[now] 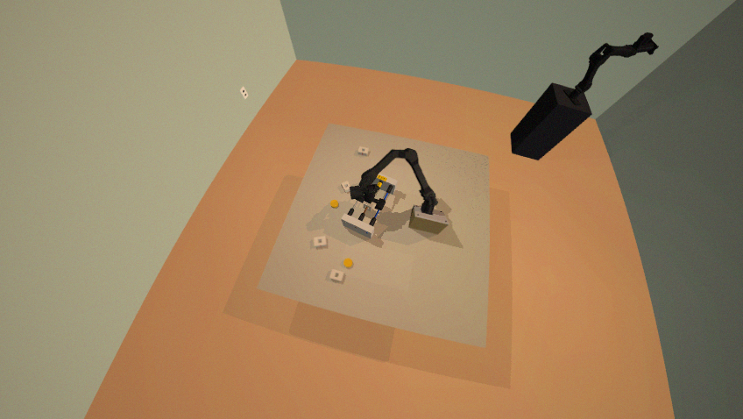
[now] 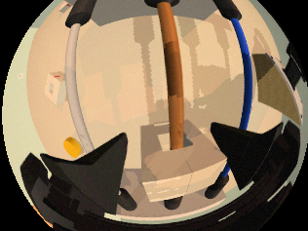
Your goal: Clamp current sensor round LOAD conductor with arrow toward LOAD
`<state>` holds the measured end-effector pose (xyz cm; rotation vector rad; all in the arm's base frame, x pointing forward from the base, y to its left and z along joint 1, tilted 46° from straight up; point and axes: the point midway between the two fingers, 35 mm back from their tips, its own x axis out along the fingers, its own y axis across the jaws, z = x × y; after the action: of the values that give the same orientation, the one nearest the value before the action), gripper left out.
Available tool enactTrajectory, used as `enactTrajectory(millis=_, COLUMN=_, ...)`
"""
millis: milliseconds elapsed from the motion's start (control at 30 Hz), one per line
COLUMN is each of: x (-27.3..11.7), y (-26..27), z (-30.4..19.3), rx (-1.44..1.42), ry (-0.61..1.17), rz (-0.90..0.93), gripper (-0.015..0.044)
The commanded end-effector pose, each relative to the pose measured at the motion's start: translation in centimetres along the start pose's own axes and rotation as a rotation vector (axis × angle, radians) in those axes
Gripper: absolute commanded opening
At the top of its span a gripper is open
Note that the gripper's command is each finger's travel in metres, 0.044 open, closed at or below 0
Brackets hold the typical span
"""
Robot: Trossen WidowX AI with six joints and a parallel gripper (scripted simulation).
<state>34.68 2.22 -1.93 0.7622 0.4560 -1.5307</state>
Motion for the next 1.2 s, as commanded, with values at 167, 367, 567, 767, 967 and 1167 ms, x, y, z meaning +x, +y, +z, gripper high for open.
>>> enactTrajectory(millis=167, x=0.02, y=0.0, z=0.02, rx=0.001, ry=0.0, rz=-0.001, gripper=0.0204)
enactTrajectory(millis=367, x=0.02, y=0.0, z=0.02, rx=0.001, ry=0.0, rz=-0.001, gripper=0.0127)
enactTrajectory(millis=567, x=0.02, y=0.0, z=0.02, rx=0.001, ry=0.0, rz=-0.001, gripper=0.0087)
enactTrajectory(millis=767, x=-0.18, y=0.0, z=0.02, rx=0.001, ry=0.002, rz=0.002, gripper=0.0)
enactTrajectory(millis=967, x=-0.02, y=-0.01, z=0.06, rx=0.0, ry=0.0, rz=-0.001, gripper=0.0)
enactTrajectory(millis=1167, x=-0.02, y=-0.01, z=0.06, rx=0.0, ry=0.0, rz=-0.001, gripper=0.0)
